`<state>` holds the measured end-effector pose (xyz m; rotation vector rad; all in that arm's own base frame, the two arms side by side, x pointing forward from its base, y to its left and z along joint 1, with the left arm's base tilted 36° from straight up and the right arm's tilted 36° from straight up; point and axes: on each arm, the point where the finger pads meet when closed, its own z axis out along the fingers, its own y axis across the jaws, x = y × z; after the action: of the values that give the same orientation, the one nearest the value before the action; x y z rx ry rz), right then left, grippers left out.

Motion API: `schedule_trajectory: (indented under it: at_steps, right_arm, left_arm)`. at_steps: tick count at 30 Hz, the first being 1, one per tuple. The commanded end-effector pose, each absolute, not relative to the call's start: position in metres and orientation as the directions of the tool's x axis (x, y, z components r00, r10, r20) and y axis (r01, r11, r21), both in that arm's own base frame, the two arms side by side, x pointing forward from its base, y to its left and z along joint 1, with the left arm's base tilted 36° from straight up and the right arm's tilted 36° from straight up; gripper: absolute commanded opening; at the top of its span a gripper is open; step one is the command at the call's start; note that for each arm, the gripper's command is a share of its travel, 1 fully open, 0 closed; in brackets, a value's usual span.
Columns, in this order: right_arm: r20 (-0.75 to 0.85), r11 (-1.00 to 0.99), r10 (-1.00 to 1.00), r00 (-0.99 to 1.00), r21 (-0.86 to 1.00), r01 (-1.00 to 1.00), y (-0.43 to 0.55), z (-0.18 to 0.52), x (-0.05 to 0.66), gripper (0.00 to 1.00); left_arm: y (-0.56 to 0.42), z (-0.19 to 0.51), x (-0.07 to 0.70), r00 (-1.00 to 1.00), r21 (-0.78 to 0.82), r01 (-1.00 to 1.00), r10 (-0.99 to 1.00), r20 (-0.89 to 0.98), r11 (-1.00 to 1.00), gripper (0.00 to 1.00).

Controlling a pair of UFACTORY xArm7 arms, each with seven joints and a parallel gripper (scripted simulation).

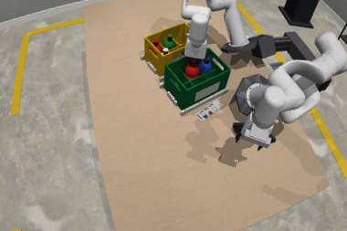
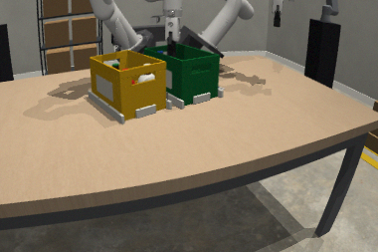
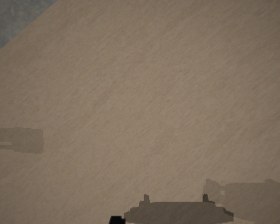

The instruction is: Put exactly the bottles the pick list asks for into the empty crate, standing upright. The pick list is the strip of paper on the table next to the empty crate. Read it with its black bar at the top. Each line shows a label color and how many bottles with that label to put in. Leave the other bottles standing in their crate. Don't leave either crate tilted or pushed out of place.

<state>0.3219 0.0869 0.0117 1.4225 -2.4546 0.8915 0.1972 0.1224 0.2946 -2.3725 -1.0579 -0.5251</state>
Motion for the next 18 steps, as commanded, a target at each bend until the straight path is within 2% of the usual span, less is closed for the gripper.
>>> schedule_trajectory:
  at_steps: [1, 18]
  right_arm:
    - [0.42, 0.366, -0.736, -0.53, -0.412, -0.834, 0.0878, 0.0108, 0.323, 0.0]
    - [0.42, 0.366, -0.736, -0.53, -0.412, -0.834, 0.0835, 0.0047, 0.3241, 0.0]
  left_arm:
    - [0.1222, 0.2959, 0.1977, 0.626, -0.272, 0.766, 0.578, 0.524, -0.582, 1.0]
    - [0.1222, 0.2959, 0.1977, 0.626, -0.272, 0.766, 0.578, 0.524, -0.582, 1.0]
